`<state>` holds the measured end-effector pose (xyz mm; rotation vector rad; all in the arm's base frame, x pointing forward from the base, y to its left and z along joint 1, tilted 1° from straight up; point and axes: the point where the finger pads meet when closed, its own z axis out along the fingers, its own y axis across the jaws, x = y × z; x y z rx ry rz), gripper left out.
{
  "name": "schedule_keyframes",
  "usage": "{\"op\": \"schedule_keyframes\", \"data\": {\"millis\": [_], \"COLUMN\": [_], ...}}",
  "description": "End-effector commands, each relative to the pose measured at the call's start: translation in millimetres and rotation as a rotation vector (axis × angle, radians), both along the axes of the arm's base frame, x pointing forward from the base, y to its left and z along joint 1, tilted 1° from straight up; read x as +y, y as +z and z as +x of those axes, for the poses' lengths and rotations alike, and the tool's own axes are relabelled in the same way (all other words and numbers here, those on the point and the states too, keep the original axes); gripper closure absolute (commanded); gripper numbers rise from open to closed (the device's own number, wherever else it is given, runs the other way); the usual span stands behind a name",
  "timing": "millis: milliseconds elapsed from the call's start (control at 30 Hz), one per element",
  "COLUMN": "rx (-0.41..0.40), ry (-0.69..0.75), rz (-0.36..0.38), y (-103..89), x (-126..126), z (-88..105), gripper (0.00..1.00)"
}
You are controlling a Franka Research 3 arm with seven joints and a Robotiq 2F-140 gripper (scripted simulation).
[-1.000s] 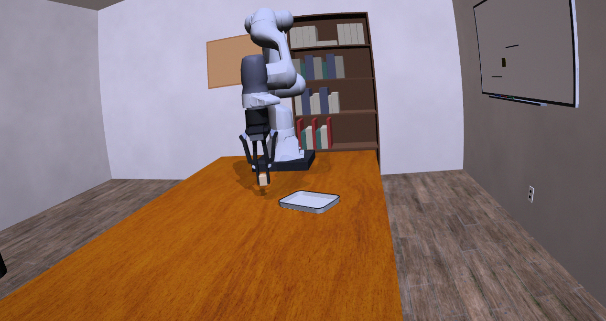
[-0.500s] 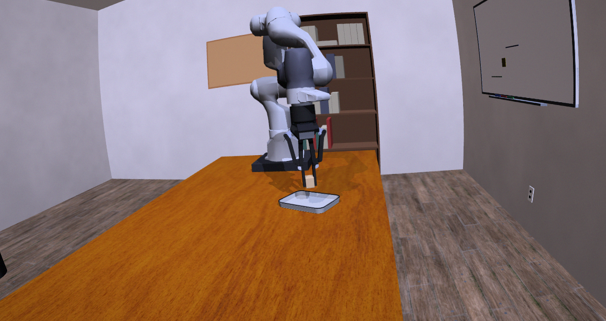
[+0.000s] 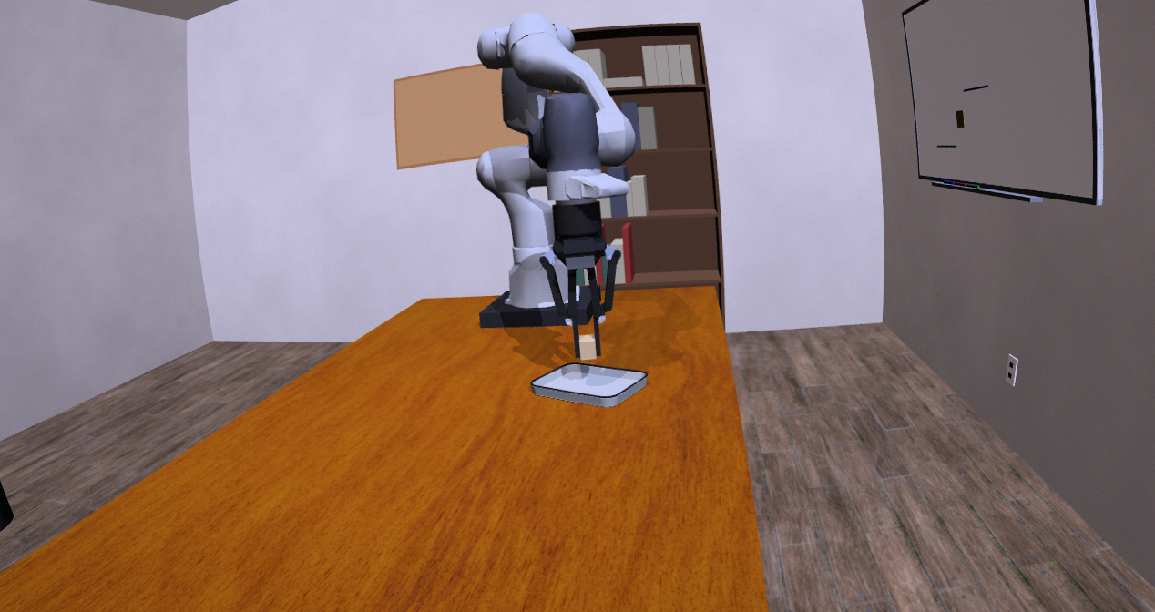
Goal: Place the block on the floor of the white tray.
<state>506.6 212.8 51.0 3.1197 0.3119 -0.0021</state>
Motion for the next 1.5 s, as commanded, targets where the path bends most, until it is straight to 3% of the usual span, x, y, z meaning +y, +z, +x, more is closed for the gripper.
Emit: {"op": "schedule_keyframes", "data": {"millis": [0,1067,1467], "rx": [0.005,0.005,0.005], "ry": [-0.024,-0.024,-0.024], "rz": [-0.005,-0.005,-0.005], "y": [-1.8,-2.4,-17.9], "x": [-1.1,-1.1,-1.7], "z": [-1.6,-1.6,-1.9], "gripper": [0.90,0.90,0.90]}}
